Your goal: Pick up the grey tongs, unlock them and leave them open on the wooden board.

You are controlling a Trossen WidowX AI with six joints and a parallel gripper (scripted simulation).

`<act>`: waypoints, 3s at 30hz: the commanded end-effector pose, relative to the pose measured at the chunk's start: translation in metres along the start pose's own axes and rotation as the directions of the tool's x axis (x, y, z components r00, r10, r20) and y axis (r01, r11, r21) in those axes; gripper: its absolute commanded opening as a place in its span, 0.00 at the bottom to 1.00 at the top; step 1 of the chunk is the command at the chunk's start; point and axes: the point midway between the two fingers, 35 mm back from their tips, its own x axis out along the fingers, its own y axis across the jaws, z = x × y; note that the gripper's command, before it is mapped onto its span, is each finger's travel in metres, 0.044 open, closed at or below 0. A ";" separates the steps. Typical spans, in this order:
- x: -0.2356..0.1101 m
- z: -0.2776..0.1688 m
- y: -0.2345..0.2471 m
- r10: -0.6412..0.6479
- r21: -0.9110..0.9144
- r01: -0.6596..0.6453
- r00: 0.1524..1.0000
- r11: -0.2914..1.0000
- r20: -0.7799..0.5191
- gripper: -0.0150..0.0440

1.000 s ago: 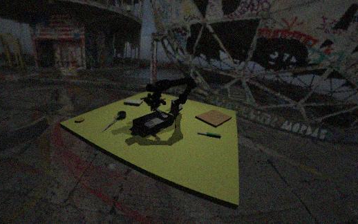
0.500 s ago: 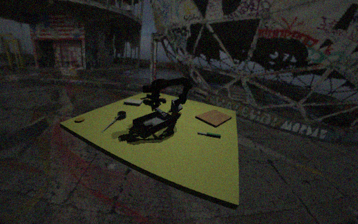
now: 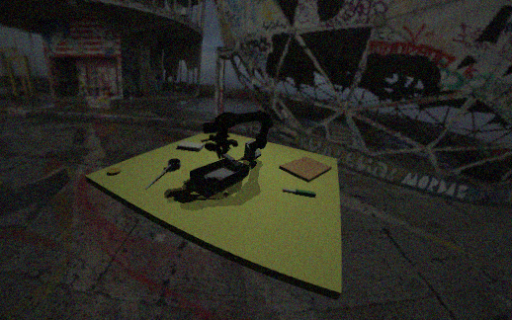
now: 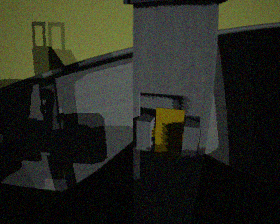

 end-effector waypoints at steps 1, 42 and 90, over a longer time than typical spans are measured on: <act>-0.002 -0.006 -0.002 0.004 -0.074 -0.004 1.000 0.997 -0.001 0.00; -0.026 -0.112 -0.045 0.053 -0.988 -0.008 0.998 -0.151 -0.016 0.00; -0.047 -0.214 -0.136 0.077 0.496 0.105 0.994 -0.862 -0.076 0.00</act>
